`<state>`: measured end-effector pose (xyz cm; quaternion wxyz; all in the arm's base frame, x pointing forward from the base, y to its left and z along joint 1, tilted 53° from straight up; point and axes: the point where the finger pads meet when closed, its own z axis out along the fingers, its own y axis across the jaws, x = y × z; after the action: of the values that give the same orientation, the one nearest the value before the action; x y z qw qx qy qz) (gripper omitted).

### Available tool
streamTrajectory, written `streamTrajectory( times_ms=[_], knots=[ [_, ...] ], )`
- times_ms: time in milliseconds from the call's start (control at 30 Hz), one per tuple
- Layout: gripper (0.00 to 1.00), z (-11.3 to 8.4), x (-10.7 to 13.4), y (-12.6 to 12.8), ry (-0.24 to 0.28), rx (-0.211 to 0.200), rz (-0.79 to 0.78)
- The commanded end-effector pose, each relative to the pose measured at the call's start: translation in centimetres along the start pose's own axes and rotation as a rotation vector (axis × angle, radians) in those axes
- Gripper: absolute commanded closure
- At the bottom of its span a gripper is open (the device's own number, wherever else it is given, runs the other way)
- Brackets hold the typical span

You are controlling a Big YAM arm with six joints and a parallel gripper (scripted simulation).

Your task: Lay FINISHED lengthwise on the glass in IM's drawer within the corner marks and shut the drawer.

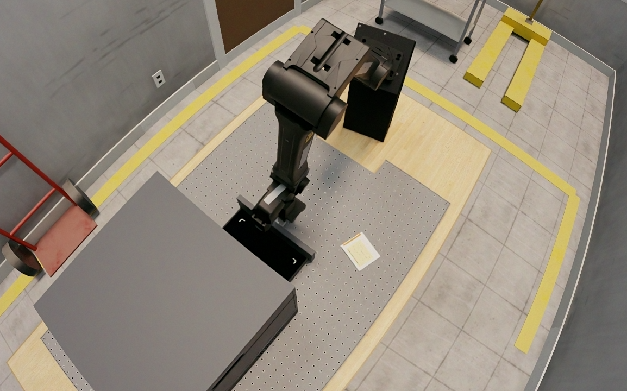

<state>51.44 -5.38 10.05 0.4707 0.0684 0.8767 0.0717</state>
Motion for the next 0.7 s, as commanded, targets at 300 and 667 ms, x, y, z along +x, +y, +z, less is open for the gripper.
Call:
streamTrajectory(
  times_ms=[300, 667],
  knots=[
    [0.92, -0.1, 5.7, 0.5, 0.099, -0.013, -0.008],
    [0.92, -0.3, 7.0, 0.4, 0.101, -0.009, -0.005]
  ],
)
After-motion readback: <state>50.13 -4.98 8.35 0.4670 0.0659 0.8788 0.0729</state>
